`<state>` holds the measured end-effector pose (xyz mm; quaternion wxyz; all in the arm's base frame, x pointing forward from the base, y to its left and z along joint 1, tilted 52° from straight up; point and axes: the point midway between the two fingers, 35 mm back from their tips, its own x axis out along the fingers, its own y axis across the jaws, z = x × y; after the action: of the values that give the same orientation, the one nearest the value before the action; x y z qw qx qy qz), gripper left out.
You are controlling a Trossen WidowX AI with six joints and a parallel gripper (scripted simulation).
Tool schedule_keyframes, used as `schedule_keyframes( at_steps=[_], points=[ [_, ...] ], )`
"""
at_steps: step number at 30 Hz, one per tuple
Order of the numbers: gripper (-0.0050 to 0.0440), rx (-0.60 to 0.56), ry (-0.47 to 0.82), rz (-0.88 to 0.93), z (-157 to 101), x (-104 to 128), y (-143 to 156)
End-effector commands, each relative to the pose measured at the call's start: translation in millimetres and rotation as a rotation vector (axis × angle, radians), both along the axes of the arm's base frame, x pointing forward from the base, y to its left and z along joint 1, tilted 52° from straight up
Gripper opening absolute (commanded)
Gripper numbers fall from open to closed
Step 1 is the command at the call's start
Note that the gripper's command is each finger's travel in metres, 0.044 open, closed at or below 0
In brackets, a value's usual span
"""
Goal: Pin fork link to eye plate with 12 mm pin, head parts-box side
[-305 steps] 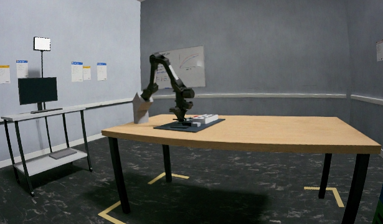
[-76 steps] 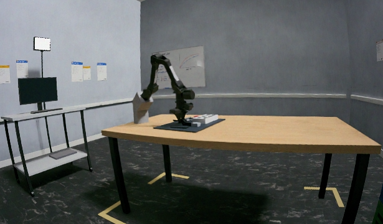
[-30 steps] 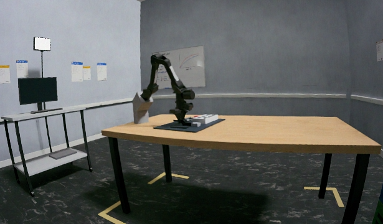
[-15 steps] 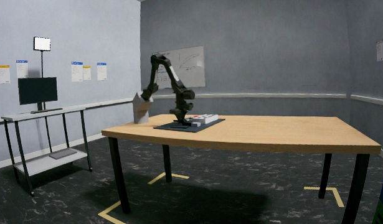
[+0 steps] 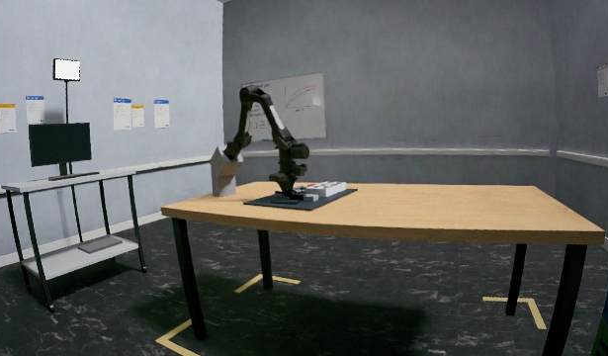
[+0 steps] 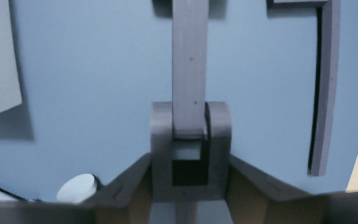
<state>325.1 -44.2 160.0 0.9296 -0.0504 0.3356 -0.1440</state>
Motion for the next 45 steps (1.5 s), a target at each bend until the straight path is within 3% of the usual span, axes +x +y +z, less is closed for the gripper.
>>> schedule_keyframes(
  at_steps=[1, 45],
  points=[
    [-0.0050, 0.000, -0.014, 0.005, 4, 0, 0],
    [-0.0050, 0.000, -0.015, 0.005, -4, 10, -4]
  ],
)
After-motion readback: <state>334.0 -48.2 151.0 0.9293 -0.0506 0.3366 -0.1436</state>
